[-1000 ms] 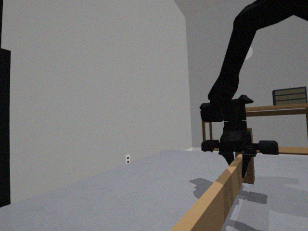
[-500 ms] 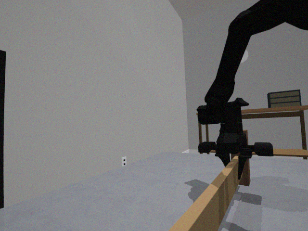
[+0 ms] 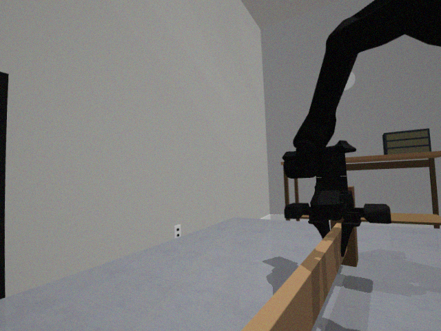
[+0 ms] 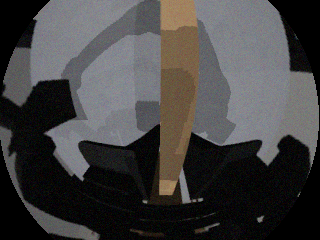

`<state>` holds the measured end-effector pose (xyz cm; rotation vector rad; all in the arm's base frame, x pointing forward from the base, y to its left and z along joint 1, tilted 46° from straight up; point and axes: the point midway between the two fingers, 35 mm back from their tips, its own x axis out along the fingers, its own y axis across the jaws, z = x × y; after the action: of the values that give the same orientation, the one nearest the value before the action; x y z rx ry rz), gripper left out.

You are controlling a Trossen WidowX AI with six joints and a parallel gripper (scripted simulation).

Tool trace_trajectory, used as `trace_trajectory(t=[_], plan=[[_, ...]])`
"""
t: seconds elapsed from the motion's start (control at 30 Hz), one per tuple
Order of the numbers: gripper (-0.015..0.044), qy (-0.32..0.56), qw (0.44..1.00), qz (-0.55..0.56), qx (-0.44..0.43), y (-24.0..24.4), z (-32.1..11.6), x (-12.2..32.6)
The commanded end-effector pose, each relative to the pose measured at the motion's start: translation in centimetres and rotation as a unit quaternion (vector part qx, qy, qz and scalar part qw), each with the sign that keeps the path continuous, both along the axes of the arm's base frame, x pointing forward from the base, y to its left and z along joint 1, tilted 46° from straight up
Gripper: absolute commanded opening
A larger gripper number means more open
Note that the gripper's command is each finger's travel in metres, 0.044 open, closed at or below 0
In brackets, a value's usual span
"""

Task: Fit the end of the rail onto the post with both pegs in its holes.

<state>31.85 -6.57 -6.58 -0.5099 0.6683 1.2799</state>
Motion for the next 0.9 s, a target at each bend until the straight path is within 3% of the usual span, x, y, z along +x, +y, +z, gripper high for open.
trace_trajectory(t=[0.0,0.87], plan=[[0.0000,-0.005,1.000,-0.005,-0.003,-0.63,0.03,0.15],[0.0000,-0.005,1.000,-0.005,-0.003,-1.17,-0.49,0.02]])
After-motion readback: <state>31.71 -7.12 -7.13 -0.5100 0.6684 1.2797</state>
